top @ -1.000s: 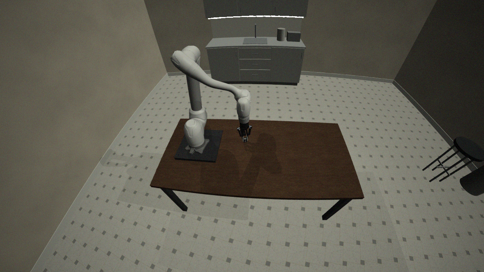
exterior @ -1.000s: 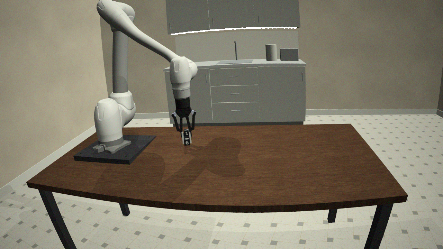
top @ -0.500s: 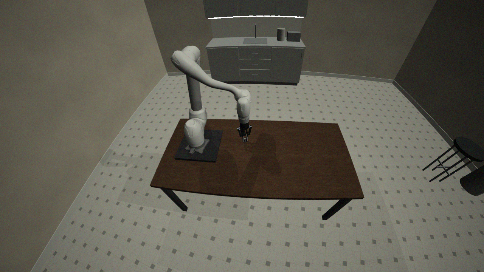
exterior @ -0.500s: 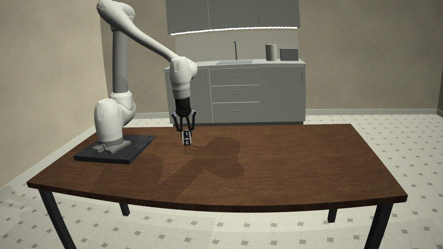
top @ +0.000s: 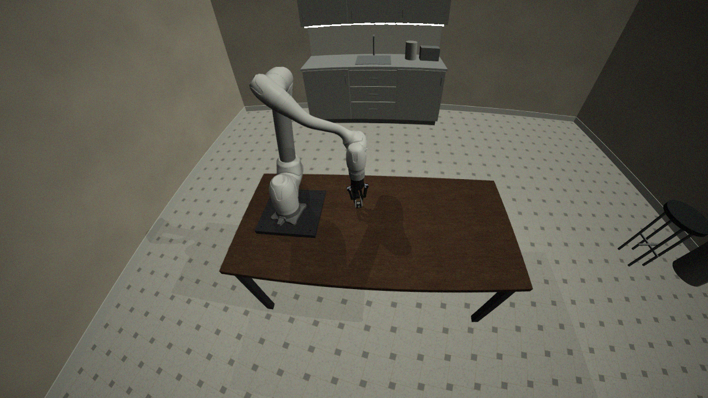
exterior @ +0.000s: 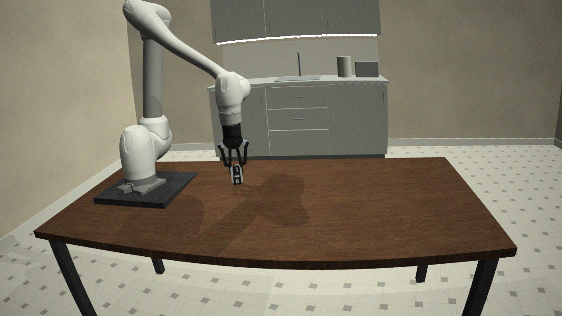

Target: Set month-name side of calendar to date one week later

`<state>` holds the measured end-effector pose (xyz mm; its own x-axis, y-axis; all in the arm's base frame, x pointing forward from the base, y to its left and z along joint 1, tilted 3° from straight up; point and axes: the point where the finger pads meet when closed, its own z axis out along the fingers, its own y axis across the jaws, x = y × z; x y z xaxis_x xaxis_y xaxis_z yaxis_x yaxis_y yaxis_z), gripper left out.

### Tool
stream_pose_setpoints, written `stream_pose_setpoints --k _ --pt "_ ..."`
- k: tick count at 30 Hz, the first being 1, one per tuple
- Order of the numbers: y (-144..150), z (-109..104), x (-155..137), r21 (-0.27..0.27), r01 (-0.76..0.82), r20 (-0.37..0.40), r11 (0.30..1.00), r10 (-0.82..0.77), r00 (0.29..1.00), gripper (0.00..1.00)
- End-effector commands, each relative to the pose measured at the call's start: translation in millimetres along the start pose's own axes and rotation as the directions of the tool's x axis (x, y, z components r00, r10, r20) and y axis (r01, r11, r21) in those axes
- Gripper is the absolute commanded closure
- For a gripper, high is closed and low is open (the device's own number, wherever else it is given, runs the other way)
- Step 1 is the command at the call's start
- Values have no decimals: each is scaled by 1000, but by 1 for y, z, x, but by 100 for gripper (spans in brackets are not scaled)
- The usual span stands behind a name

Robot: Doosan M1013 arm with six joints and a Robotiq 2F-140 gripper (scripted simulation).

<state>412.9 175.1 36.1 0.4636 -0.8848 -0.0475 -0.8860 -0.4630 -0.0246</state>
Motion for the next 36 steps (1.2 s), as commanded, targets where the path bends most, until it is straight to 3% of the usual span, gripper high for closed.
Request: stream_pose_setpoints --k 1,36 --pt "0 0 0 0 0 0 1000 0 1000 75" --pt "0 4 0 0 0 0 1000 0 1000 75"
